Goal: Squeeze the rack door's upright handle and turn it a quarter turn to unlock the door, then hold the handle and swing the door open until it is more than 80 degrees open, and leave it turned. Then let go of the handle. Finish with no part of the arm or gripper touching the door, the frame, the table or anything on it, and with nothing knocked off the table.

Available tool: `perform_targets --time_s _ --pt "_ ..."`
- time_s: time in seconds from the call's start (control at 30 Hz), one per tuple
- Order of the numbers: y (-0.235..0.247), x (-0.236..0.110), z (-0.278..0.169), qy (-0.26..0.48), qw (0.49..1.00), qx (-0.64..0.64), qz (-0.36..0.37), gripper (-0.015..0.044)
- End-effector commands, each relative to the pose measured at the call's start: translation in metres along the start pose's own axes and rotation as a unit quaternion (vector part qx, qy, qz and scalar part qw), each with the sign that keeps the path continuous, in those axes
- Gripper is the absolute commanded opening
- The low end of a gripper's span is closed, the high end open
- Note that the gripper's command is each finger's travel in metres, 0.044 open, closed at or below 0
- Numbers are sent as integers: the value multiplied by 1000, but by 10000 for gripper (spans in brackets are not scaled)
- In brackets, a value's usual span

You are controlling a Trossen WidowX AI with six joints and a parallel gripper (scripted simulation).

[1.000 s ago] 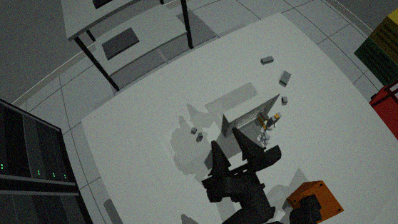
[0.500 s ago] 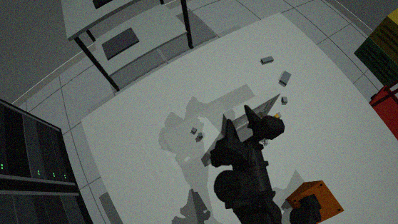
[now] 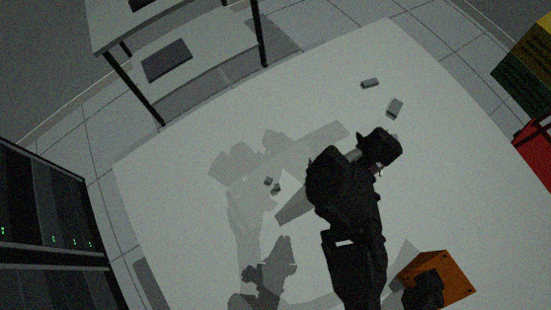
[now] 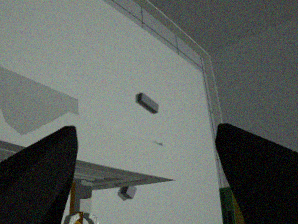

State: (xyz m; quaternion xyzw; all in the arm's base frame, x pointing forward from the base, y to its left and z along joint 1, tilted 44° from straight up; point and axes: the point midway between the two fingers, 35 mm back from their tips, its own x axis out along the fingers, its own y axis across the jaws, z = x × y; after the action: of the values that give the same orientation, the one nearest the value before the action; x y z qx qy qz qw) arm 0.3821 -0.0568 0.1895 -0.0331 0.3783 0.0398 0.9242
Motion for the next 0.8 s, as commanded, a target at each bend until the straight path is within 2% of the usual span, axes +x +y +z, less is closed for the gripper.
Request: perform_targets --time_s 0.0,0.77 --pt "-4 10 -8 38 999 1 19 293" --pt "-20 49 -66 243 954 52 167 293"
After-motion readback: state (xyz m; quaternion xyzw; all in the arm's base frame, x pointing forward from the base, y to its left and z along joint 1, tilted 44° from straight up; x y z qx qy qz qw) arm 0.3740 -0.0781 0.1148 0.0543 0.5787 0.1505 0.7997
